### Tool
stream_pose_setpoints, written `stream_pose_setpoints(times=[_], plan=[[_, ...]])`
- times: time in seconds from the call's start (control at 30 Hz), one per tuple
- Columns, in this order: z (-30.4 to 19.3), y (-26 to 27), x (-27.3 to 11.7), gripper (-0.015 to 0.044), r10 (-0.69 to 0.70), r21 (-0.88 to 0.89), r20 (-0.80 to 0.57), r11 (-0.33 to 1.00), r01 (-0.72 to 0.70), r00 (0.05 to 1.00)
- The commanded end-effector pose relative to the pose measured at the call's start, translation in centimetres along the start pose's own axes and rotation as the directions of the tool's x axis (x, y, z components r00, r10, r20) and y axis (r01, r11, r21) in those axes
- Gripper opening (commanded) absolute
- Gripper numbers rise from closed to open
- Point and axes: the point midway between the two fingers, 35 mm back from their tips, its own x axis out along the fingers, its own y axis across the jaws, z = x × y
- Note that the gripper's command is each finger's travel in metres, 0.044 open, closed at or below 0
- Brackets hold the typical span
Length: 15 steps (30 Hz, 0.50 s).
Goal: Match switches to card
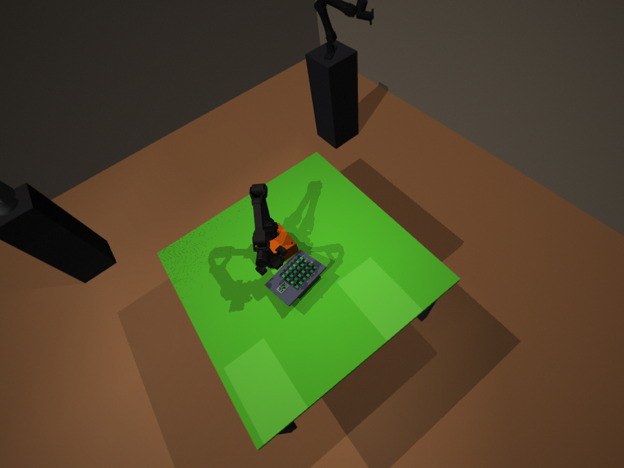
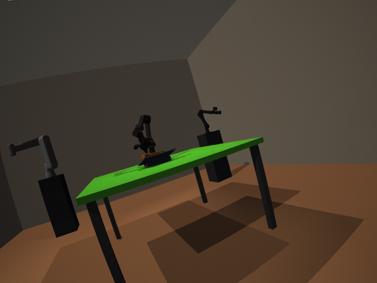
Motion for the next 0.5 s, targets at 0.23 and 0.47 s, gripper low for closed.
stream_pose_setpoints(times=[0.23, 0.47], plan=[[-0.4, 0.1, 3.6, 0.0000, 0.013, -0.005, 0.016, 1.000, -0.012, 1.000], [-0.4, 0.1, 4.2, 0.0000, 0.013, -0.005, 0.016, 1.000, -0.013, 1.000]])
